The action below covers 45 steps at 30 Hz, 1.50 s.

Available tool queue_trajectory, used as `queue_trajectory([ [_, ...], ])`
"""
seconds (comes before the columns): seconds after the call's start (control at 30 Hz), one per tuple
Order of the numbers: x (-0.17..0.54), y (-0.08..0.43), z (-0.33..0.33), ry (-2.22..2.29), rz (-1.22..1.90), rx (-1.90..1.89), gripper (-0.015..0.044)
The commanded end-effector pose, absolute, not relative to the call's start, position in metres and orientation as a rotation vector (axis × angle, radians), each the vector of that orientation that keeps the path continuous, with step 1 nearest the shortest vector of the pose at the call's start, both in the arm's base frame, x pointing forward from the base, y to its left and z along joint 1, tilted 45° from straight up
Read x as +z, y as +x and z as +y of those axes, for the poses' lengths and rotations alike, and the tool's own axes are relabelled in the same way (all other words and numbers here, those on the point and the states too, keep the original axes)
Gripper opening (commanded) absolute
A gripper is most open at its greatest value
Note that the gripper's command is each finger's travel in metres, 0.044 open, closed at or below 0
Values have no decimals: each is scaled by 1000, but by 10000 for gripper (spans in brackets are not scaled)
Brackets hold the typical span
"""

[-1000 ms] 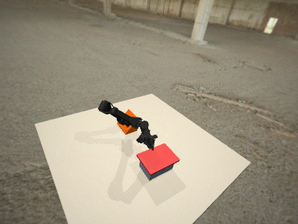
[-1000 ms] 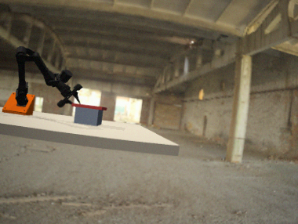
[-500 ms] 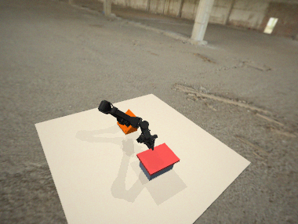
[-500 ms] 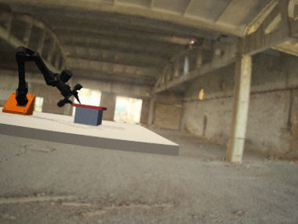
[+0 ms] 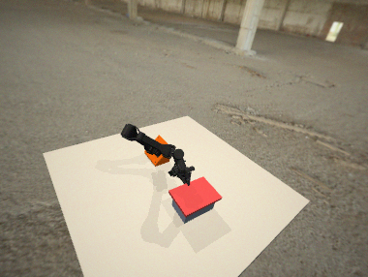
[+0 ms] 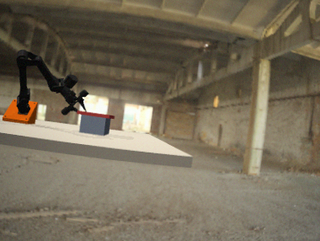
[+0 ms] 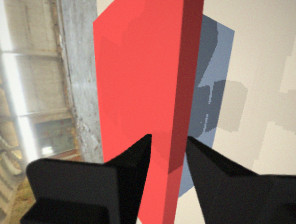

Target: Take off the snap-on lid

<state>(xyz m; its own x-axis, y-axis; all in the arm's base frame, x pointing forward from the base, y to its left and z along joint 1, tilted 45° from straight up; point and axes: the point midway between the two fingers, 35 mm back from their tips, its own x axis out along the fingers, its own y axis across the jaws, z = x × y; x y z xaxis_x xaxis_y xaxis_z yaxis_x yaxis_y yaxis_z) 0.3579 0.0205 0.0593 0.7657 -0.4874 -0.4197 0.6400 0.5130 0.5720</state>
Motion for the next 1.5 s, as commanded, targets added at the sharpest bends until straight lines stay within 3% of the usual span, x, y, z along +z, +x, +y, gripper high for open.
queue_trajectory([
  [0.0, 62, 358, 24, 779, 214, -677, 0],
  [1.47, 68, 357, 30, 779, 214, -677, 0],
])
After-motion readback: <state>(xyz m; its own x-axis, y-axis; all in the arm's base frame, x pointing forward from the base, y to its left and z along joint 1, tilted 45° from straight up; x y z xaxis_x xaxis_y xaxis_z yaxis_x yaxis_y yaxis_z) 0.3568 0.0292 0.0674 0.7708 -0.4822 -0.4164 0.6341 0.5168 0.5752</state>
